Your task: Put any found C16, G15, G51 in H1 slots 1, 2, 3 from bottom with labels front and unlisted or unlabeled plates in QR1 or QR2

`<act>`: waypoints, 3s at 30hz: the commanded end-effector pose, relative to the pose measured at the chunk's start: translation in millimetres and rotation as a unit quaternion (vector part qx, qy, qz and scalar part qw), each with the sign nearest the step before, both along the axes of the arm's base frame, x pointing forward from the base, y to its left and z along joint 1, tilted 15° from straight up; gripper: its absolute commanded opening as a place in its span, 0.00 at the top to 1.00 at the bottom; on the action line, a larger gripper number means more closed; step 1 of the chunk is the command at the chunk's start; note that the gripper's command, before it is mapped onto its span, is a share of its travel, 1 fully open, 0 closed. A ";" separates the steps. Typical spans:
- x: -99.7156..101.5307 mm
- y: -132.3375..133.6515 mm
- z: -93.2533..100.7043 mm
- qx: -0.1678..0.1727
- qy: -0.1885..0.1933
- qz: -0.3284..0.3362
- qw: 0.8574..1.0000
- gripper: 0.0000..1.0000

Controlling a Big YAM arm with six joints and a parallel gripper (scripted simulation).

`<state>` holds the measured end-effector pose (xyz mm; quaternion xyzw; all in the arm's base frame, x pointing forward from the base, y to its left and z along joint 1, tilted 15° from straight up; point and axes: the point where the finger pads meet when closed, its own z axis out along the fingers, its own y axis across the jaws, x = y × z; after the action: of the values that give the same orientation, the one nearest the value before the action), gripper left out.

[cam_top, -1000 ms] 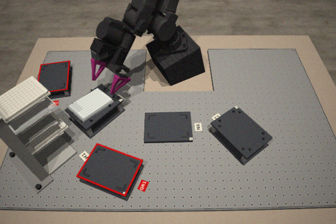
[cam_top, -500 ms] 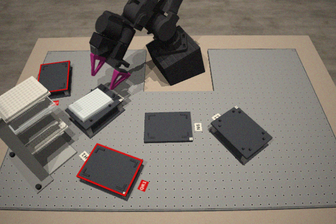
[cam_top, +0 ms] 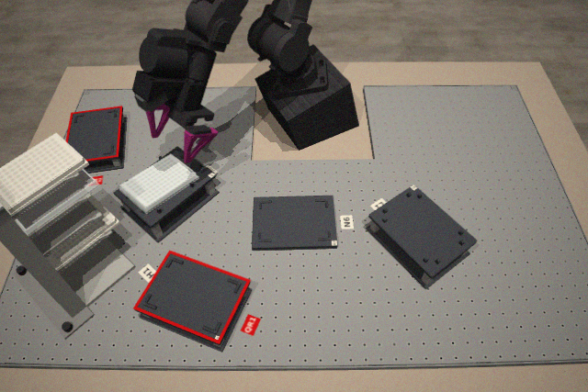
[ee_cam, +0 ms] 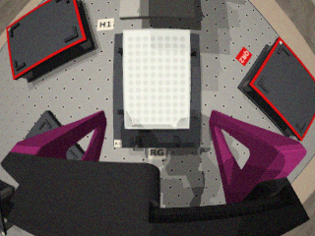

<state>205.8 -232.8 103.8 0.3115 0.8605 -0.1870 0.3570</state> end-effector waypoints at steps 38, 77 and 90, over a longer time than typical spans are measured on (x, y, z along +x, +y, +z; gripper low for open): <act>40.2 -39.1 -5.6 0.192 0.202 -0.031 0.960 0.00; 43.5 -49.9 -48.8 0.191 0.204 -0.027 0.960 0.00; 53.3 -54.5 -41.1 0.182 0.194 -0.027 0.963 0.14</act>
<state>251.3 -278.6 49.9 0.3529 0.9267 -0.0854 0.0970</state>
